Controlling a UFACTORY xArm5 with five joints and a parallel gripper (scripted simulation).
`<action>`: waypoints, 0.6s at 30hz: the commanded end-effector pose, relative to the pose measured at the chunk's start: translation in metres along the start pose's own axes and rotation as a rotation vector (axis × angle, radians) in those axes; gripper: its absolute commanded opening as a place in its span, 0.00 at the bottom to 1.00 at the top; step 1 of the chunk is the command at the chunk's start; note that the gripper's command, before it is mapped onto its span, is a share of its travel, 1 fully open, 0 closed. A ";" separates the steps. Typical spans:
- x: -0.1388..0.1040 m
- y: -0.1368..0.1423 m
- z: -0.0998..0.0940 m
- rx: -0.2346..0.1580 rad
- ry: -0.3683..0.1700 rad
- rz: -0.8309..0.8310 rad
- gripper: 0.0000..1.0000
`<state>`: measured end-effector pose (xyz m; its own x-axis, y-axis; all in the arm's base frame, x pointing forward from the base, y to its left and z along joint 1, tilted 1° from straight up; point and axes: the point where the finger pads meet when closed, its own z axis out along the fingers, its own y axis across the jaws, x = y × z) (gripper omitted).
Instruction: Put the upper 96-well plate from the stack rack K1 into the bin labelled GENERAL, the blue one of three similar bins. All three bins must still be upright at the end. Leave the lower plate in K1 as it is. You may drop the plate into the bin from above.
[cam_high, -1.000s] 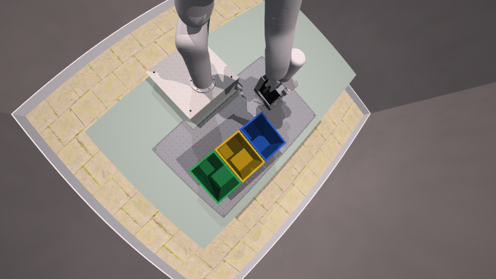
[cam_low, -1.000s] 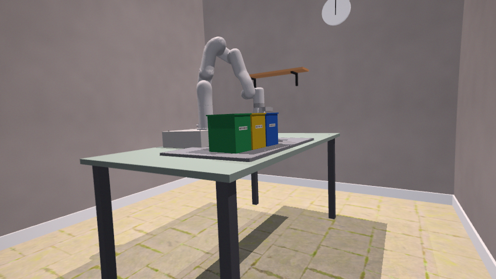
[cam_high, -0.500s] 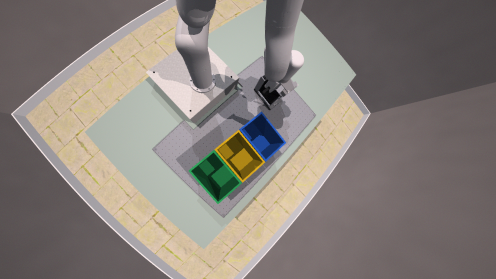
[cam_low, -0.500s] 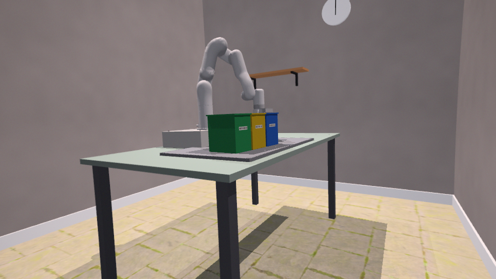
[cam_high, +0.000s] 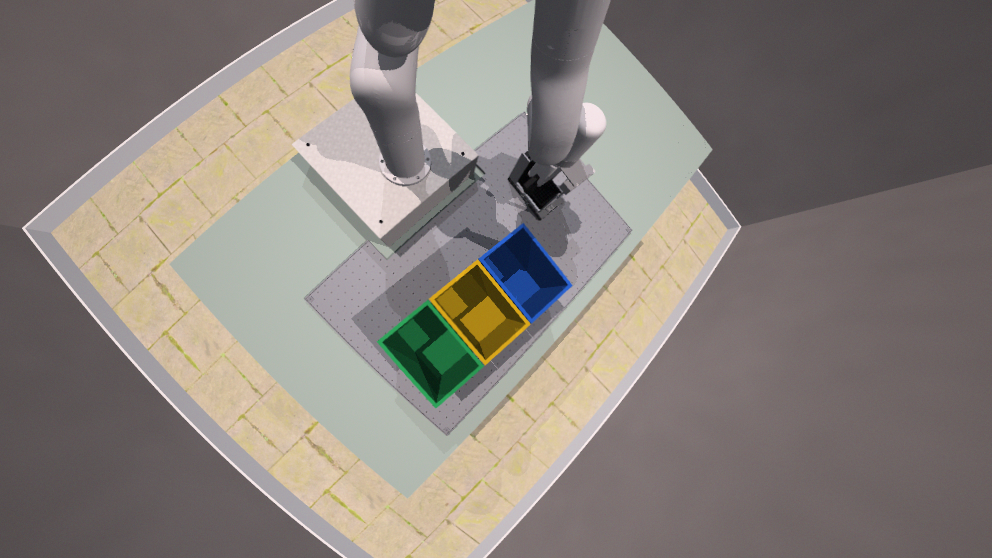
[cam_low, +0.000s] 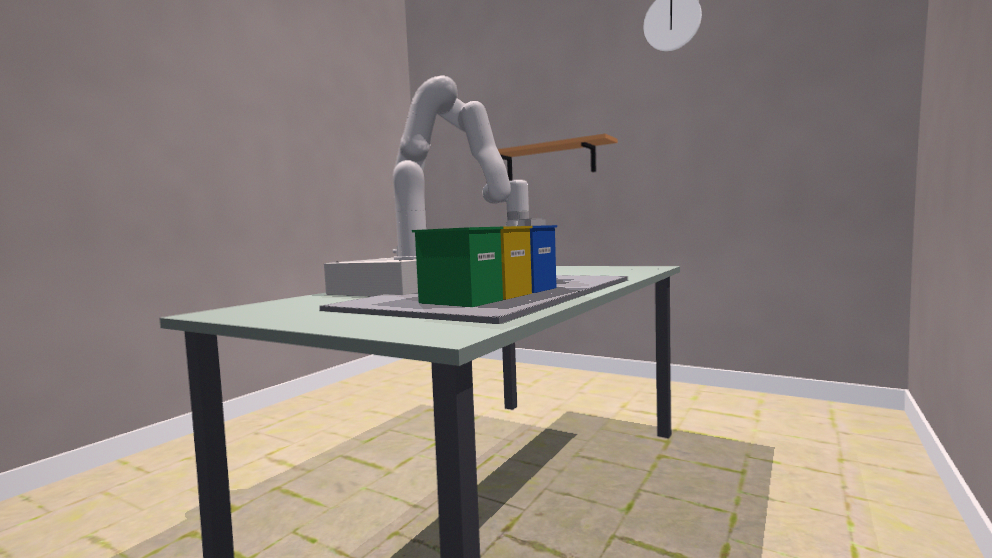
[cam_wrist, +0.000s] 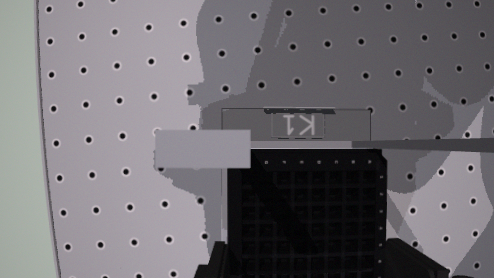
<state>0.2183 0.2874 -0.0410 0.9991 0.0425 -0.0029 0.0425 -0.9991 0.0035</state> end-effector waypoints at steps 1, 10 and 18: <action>0.001 -0.001 -0.001 0.002 0.002 0.000 1.00; 0.001 -0.001 -0.001 0.002 0.002 0.000 1.00; 0.001 -0.001 -0.001 0.002 0.002 0.000 0.00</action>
<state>0.2183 0.2873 -0.0406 0.9991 0.0425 -0.0031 0.0425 -0.9991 0.0037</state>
